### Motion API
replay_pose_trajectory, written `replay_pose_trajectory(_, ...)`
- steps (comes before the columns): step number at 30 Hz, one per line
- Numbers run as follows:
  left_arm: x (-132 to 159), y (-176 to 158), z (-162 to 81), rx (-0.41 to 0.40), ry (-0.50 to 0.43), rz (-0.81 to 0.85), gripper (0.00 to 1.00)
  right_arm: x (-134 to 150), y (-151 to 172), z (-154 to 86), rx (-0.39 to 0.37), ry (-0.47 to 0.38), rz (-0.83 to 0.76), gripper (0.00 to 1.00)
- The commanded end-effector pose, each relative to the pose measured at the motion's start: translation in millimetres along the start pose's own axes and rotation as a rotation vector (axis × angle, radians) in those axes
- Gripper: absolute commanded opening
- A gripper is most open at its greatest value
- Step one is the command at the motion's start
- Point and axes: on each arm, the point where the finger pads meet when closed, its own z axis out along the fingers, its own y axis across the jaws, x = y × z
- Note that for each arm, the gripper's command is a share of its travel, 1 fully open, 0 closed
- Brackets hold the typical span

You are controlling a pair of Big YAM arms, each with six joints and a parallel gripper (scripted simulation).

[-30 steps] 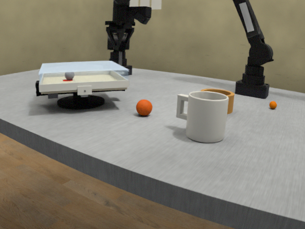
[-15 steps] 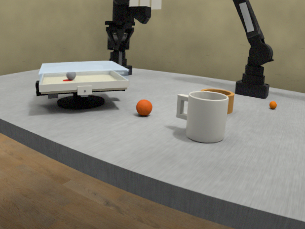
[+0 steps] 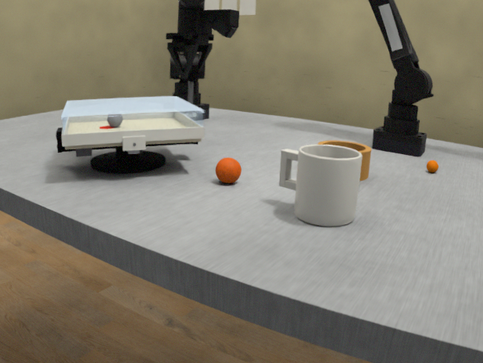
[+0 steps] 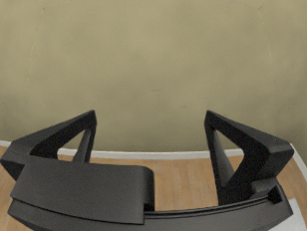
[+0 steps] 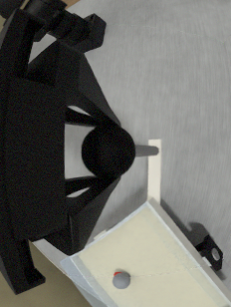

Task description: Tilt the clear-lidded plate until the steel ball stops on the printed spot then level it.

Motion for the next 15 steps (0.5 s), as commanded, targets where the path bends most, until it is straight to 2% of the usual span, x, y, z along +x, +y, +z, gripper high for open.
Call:
replay_pose_trajectory(1, -15.9, 6.6, -5.3, -0.009, -0.039, 0.013, 1.0, 7.4, -2.9, -0.6, 0.016, -0.008, 0.007, 0.0)
replay_pose_trajectory(15, -15.9, 6.6, -5.3, -0.009, -0.039, 0.013, 1.0, 9.6, -1.8, 1.6, 0.012, -0.004, 0.007, 0.0)
